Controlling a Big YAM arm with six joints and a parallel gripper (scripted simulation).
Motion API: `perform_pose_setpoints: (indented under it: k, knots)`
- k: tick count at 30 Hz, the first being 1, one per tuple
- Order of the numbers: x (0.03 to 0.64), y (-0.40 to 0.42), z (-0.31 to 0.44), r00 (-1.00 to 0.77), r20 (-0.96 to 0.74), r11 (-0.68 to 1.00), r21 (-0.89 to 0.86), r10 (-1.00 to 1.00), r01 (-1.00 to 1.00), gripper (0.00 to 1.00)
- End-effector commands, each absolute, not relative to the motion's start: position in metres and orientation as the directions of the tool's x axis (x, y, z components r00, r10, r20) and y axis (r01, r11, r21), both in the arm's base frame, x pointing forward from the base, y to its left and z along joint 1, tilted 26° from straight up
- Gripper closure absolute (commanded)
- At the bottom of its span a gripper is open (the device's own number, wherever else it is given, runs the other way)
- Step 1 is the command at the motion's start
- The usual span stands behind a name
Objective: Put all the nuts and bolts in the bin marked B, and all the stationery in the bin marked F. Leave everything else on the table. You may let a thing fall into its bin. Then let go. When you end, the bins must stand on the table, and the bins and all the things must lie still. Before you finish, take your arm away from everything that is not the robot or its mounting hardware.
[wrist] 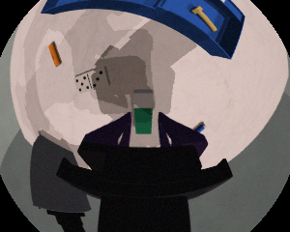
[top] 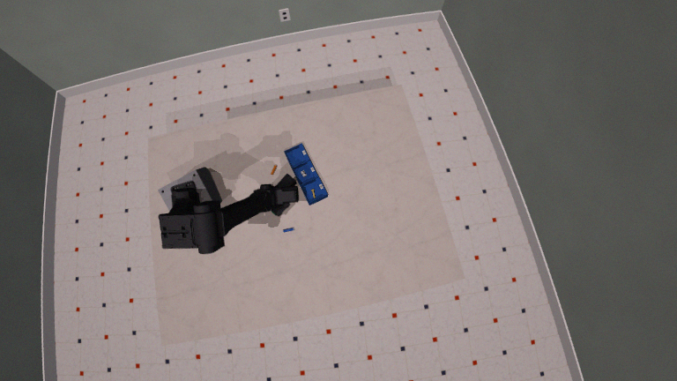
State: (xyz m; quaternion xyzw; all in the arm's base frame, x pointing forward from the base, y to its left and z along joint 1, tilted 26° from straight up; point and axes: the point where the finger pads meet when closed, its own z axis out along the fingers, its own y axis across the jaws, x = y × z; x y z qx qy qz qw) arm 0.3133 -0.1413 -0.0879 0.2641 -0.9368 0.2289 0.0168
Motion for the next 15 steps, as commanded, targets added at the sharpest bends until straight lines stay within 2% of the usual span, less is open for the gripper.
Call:
perform_pose_setpoints:
  k: [1,15]
  knots:
    - [0.320,-0.147,-0.092,-0.861,0.144,0.756,-0.423,-0.488,-0.499,0.63]
    - [0.312,-0.143,-0.103,-0.854,0.151,0.752,-0.416,-0.497,-0.511,0.63]
